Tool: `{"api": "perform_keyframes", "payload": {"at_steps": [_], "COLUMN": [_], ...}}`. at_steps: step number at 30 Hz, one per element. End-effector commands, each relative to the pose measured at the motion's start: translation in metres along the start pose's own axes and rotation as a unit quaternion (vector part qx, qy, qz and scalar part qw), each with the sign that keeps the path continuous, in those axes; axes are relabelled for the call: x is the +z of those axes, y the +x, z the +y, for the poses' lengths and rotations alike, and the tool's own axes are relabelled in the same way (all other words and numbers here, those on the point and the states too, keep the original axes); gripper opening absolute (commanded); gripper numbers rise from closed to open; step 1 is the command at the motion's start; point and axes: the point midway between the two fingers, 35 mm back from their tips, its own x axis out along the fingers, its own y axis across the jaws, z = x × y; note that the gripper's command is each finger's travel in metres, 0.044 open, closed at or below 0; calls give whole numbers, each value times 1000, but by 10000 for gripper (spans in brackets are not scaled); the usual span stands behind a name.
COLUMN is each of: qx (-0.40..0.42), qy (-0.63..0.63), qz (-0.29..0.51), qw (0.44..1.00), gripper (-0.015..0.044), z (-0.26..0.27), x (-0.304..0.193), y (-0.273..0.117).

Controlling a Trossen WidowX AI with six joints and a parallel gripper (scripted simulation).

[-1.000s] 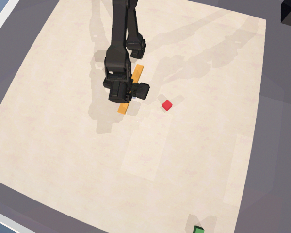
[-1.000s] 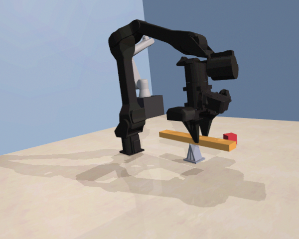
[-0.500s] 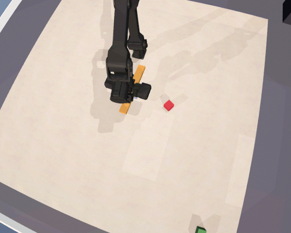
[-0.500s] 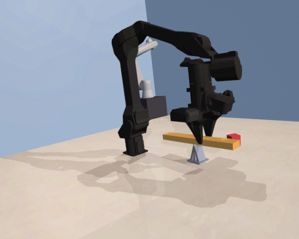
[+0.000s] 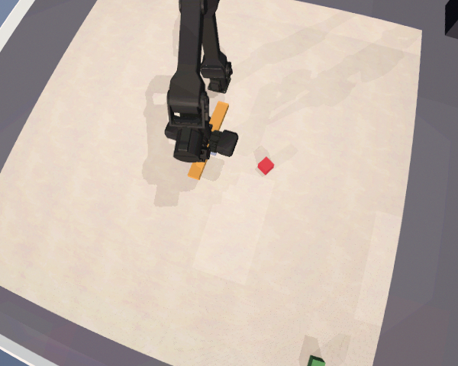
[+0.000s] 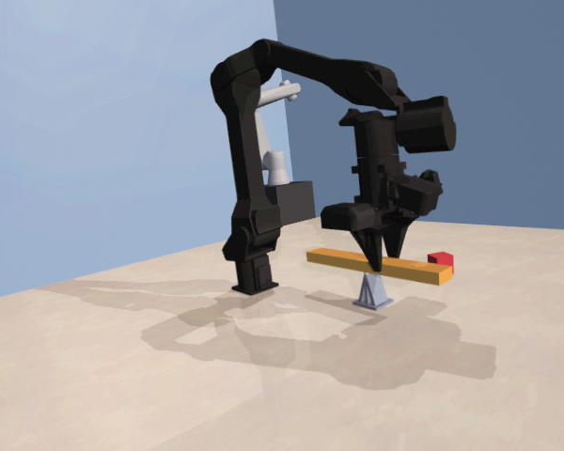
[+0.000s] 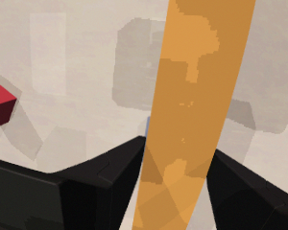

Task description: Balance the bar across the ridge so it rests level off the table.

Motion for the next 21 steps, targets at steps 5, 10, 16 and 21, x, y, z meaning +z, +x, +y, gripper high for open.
{"api": "perform_keyframes", "payload": {"at_steps": [5,10,16,21], "qx": [0,0,0,0], "qy": [0,0,0,0], "qz": [0,0,0,0], "qw": [1000,1000,1000,1000], "gripper": [173,185,185,264], "z": [0,0,0,0], "x": [0,0,0,0], "y": [0,0,0,0]}}
